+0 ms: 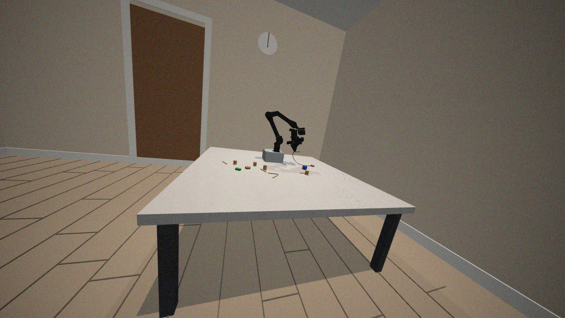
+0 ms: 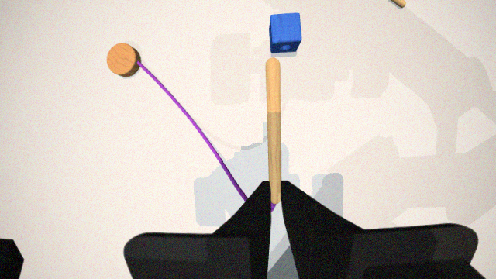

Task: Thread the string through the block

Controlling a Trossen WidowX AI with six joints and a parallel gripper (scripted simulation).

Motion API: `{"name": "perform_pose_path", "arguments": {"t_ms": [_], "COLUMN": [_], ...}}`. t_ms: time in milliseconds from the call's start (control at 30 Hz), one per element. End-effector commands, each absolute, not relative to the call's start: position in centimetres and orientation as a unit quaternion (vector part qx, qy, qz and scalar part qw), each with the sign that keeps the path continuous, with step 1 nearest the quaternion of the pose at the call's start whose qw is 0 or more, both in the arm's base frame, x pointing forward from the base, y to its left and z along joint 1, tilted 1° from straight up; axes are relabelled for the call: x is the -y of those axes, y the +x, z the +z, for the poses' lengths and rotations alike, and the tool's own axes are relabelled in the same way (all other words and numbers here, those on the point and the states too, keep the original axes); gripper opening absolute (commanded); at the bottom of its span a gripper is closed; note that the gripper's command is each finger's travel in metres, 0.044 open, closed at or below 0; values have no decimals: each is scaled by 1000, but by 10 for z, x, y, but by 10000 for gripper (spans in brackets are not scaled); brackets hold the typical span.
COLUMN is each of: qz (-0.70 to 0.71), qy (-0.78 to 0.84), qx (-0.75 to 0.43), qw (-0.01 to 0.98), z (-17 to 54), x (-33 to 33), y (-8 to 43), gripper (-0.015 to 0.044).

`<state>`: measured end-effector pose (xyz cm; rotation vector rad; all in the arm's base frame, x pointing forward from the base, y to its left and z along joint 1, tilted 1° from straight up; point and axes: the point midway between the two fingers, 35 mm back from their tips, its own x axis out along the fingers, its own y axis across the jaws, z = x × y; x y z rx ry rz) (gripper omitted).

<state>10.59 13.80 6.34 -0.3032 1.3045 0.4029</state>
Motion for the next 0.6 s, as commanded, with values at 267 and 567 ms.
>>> {"name": "perform_pose_path", "arguments": {"t_ms": [267,567], "qz": [184,183], "qy": [-150,-155], "qx": [-622,-635], "qw": [746,735], "z": [51,42], "x": [-146,-151], "y": [110,113], "gripper": [0,0]}}
